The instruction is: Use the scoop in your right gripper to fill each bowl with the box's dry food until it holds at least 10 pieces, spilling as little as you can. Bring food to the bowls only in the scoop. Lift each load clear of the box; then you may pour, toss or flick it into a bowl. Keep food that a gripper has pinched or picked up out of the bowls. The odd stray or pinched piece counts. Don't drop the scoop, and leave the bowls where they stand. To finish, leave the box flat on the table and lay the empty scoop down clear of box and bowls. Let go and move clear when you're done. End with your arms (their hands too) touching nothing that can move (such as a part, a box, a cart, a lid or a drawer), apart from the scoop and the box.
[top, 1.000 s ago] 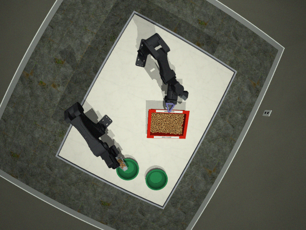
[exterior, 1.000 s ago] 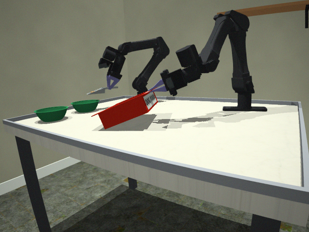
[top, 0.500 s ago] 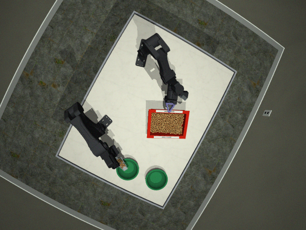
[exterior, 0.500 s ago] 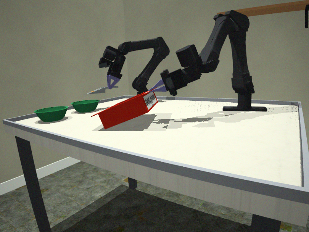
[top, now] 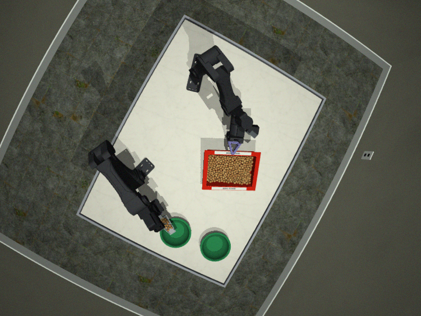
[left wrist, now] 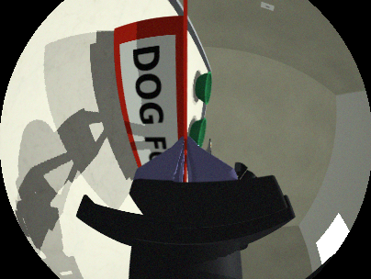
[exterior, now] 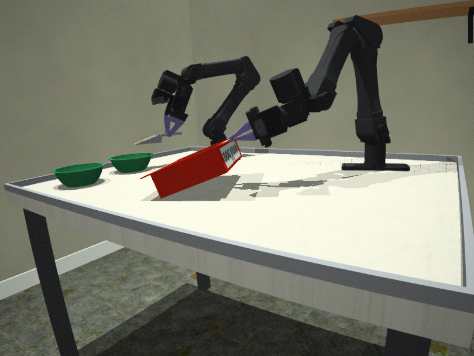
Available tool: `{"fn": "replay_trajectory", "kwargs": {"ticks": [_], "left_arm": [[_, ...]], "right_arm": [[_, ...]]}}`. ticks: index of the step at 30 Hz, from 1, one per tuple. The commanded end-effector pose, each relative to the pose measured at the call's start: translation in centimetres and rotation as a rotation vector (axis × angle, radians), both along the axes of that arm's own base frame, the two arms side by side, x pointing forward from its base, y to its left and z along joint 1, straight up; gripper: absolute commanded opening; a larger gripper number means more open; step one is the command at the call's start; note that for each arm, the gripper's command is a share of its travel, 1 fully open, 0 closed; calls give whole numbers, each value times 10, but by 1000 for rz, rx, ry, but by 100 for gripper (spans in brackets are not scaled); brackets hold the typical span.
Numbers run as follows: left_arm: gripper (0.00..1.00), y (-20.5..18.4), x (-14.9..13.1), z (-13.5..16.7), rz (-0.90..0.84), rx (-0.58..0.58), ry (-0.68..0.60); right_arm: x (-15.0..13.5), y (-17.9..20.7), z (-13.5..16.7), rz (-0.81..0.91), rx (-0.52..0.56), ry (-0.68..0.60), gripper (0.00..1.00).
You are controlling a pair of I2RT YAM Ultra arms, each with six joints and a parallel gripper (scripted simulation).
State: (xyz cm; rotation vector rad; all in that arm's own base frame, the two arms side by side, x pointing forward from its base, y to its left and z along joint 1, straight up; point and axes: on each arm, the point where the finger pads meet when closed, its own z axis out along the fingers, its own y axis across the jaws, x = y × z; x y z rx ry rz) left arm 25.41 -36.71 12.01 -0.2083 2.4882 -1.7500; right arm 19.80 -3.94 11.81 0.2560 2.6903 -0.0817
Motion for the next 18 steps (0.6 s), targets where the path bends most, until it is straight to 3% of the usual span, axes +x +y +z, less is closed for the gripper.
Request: {"fn": "replay_trajectory", "kwargs": {"ticks": [1,18], "left_arm": [[0,-8,17,53,12,-94,-143],[0,-8,17,53,12,-94,-143]], "right_arm": [[12,2,22,20,-12,-79,0],[5,-1,7,3,-8,-28,0]]}}
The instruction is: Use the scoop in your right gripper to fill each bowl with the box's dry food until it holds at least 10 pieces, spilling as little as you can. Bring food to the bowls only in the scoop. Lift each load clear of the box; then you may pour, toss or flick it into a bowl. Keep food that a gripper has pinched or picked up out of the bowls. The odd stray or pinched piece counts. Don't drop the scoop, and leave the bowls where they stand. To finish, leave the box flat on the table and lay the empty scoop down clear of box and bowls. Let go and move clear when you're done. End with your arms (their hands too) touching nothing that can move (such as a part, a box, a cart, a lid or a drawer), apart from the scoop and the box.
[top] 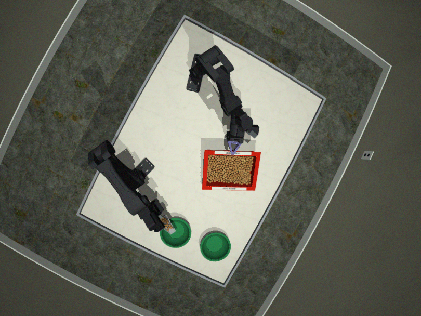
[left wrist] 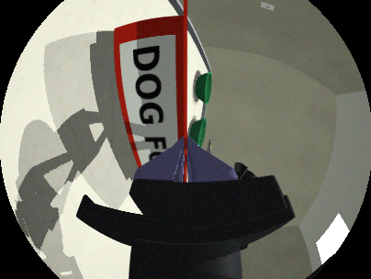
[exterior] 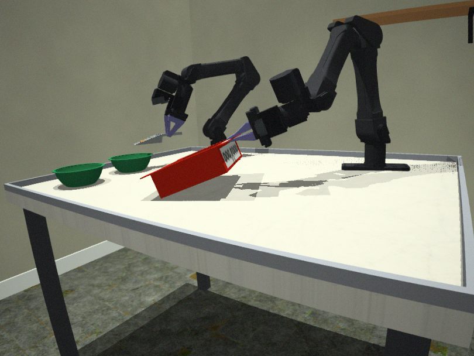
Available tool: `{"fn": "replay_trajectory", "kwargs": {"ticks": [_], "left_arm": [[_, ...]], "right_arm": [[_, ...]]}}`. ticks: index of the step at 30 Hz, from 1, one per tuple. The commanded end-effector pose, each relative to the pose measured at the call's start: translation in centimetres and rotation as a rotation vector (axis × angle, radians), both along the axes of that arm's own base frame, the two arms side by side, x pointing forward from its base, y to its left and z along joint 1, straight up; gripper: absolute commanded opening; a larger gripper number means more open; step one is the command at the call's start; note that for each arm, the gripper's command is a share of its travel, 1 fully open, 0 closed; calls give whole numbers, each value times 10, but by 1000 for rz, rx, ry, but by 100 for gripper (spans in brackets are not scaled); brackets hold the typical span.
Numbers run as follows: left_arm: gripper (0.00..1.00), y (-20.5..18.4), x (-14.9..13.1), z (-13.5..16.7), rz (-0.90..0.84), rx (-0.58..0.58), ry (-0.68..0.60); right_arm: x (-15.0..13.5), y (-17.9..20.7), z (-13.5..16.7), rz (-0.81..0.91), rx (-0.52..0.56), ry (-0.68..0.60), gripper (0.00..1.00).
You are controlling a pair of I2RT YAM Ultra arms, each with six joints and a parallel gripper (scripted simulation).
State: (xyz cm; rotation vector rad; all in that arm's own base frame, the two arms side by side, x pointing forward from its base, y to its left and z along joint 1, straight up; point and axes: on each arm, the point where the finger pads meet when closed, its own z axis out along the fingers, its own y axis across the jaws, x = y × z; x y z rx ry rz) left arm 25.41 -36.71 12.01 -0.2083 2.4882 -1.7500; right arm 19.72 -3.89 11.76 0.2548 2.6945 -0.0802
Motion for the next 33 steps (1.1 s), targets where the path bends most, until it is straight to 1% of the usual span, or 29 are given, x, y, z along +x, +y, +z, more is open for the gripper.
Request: {"fn": "replay_trajectory", "kwargs": {"ticks": [1,2,6,7,9,10,19,22,26,32,33], "left_arm": [[0,-8,17,53,12,-94,-143],[0,-8,17,53,12,-94,-143],[0,-8,17,53,12,-94,-143],[0,-8,17,53,12,-94,-143],[0,-8,17,53,12,-94,-143],[0,-8,17,53,12,-94,-143],[0,-8,17,53,12,-94,-143],[0,-8,17,53,12,-94,-143],[0,-8,17,53,12,-94,-143],[0,-8,17,53,12,-94,-143],[0,-8,17,53,12,-94,-143]], "right_arm": [[6,-2,8,2,-9,-33,0],[3,-1,1,1,-6,-11,0],[3,-1,2,1,-6,-14,0],[0,-1,-4,0,-3,4,0],[5,-2,5,0,-8,-20,0],[6,-3,10,-3,-4,4,0],[9,-3,21,-1,18,78,0],[10,-2,23,1,17,80,0],[13,-3,27,2,26,123,0],[13,-3,36,0,19,81,0],[14,-4,31,-1,30,133,0]]}}
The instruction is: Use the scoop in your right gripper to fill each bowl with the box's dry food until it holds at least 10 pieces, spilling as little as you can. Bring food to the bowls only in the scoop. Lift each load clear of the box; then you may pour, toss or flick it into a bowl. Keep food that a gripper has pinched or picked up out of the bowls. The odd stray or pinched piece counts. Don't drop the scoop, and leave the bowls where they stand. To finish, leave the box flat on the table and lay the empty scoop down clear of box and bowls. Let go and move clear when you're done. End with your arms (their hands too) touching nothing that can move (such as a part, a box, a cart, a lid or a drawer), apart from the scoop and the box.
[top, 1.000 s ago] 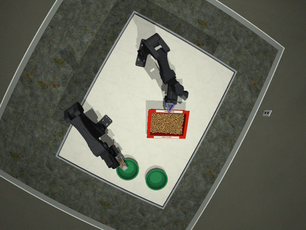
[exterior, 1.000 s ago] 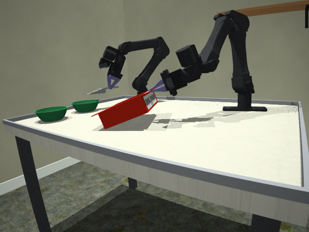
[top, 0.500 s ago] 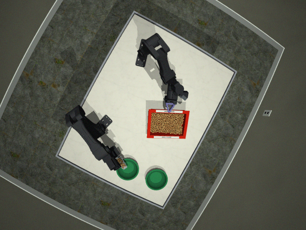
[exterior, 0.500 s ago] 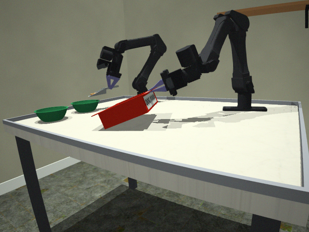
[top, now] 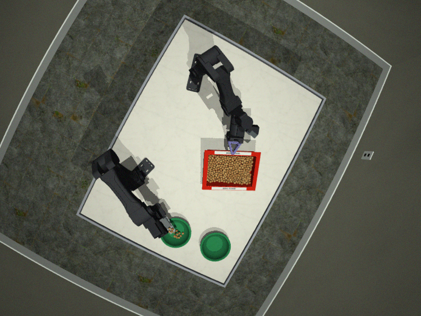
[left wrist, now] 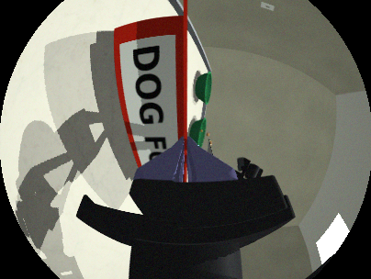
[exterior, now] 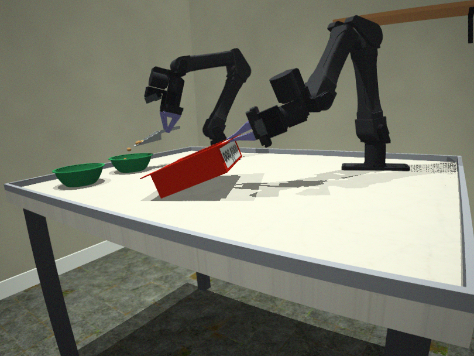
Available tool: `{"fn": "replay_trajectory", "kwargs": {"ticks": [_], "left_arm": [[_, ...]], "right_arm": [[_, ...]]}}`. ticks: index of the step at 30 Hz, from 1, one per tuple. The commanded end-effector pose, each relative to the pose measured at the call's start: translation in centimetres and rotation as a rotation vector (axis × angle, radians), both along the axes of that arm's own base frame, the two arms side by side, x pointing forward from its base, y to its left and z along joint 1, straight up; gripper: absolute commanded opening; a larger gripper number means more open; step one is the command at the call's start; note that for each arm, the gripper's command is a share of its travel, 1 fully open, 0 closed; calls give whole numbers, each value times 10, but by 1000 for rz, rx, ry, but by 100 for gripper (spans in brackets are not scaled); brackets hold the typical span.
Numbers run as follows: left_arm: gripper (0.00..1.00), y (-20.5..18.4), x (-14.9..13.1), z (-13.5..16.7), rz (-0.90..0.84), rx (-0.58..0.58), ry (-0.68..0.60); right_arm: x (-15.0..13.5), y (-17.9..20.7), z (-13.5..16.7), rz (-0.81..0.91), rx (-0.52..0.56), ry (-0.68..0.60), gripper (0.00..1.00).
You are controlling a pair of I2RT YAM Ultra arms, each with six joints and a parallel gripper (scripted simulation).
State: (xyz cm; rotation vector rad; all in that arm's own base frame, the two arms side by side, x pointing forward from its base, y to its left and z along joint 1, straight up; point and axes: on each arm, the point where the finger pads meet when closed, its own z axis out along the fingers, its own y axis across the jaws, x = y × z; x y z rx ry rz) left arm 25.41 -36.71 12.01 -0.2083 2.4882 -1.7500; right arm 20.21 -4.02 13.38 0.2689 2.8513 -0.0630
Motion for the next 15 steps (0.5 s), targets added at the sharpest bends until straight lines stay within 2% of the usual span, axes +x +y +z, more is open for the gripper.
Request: {"fn": "replay_trajectory", "kwargs": {"ticks": [1,5,6,7,15], "left_arm": [[0,-8,17,53,12,-94,-143],[0,-8,17,53,12,-94,-143],[0,-8,17,53,12,-94,-143],[0,-8,17,53,12,-94,-143],[0,-8,17,53,12,-94,-143]], "right_arm": [[9,-3,15,-2,3,-12,0],[11,-4,17,-6,6,3,0],[8,1,20,13,-7,-43,0],[2,3,9,16,-7,-38,0],[-10,4,9,6,-39,-191,0]]}}
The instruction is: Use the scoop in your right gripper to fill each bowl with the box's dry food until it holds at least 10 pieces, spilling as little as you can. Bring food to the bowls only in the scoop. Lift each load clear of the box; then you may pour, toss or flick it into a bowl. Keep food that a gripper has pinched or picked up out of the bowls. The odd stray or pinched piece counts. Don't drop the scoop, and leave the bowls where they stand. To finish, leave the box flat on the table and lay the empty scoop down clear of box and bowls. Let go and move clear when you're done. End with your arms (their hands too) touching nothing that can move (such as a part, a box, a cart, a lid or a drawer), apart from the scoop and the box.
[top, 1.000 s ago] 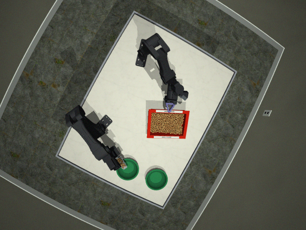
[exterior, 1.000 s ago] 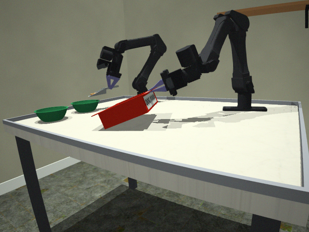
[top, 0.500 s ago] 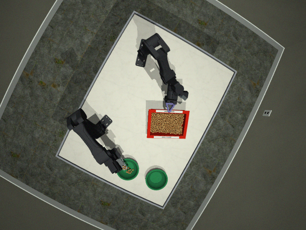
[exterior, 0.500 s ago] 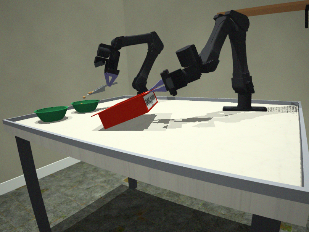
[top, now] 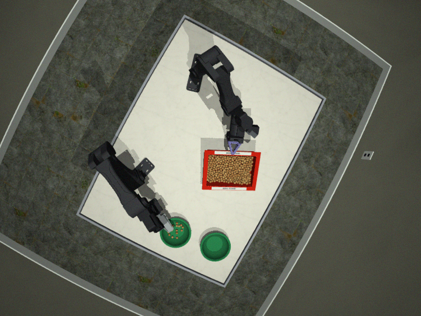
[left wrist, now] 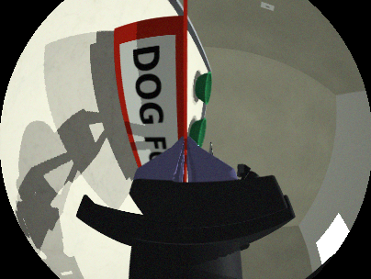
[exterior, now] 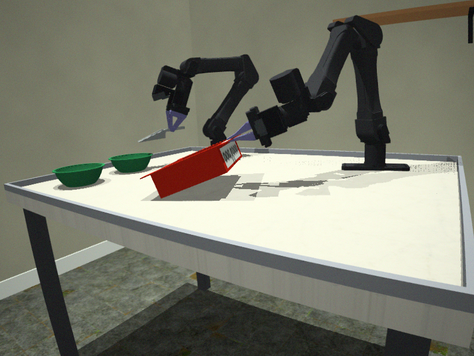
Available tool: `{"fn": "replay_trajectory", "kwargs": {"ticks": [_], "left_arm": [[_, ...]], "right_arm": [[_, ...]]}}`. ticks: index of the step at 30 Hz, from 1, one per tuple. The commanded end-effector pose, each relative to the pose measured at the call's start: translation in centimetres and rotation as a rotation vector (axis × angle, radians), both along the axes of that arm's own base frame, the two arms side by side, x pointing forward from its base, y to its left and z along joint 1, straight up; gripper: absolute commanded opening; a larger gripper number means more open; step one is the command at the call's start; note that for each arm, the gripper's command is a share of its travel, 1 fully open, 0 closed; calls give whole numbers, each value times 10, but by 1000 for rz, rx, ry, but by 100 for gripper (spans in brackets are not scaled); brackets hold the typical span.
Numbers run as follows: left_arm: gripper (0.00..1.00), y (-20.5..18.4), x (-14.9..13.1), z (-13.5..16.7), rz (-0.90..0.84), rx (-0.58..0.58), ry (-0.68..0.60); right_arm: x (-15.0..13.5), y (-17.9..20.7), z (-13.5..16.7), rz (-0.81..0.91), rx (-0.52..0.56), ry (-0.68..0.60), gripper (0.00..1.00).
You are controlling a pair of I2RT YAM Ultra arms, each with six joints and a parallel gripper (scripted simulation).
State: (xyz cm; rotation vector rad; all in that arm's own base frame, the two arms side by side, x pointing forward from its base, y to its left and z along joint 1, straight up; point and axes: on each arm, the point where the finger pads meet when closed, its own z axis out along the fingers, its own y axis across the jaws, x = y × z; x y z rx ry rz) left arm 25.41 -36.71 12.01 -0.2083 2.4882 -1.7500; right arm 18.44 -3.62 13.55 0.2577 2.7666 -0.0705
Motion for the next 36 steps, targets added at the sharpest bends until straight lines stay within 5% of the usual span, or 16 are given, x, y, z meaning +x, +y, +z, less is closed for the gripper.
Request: {"fn": "replay_trajectory", "kwargs": {"ticks": [1,7,10,26,36], "left_arm": [[0,-8,17,53,12,-94,-143],[0,-8,17,53,12,-94,-143],[0,-8,17,53,12,-94,-143],[0,-8,17,53,12,-94,-143],[0,-8,17,53,12,-94,-143]], "right_arm": [[6,0,8,3,-27,-125,0],[1,1,7,2,-41,-201,0],[10,0,30,2,-52,-261,0],[3,-3,4,-17,-41,-182,0],[20,19,26,109,-20,-147,0]]}}
